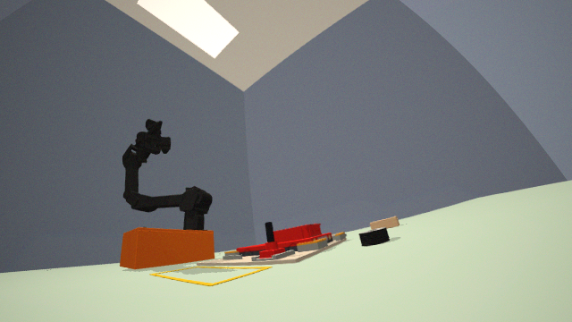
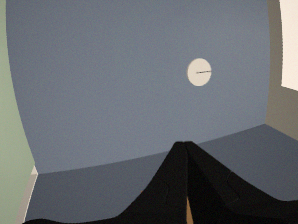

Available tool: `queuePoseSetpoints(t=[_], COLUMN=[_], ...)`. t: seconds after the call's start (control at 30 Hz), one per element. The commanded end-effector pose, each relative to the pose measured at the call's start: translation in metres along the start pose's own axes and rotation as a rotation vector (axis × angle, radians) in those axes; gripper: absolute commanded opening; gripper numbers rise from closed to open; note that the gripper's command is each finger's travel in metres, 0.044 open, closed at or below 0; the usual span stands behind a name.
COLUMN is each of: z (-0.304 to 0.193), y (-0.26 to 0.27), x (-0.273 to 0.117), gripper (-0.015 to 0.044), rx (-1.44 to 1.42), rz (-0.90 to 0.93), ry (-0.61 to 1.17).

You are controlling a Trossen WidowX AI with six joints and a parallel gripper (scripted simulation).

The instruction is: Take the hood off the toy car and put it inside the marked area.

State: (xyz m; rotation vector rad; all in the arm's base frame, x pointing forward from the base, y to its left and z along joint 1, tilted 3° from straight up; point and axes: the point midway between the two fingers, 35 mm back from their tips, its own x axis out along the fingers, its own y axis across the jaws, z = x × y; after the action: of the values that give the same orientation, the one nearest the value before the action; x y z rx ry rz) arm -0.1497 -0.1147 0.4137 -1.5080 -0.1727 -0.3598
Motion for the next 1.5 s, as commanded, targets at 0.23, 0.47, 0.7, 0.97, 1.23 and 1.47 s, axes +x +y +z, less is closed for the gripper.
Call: queuePoseSetpoints(t=[0.23, 0.47, 0.7, 0.97, 1.23, 1.47], z=[0.055, 0.109, 0.147, 0.165, 0.171, 0.163], y=[-0.005, 0.032, 0.106, 0.209, 0.348, 0.465], x=[0.094, 0.198, 0.285, 0.344, 0.362, 0.331], gripper=[0.0210, 0.0394, 0.0440, 0.0440, 0.0440, 0.0440], rx=[0.142, 0.324, 0.526, 0.744, 0.937, 1.044], rz=[0.231, 0.509, 0.778, 1.016, 1.259, 1.384], ry=[-0.013, 0.047, 0.198, 0.448, 0.859, 1.327])
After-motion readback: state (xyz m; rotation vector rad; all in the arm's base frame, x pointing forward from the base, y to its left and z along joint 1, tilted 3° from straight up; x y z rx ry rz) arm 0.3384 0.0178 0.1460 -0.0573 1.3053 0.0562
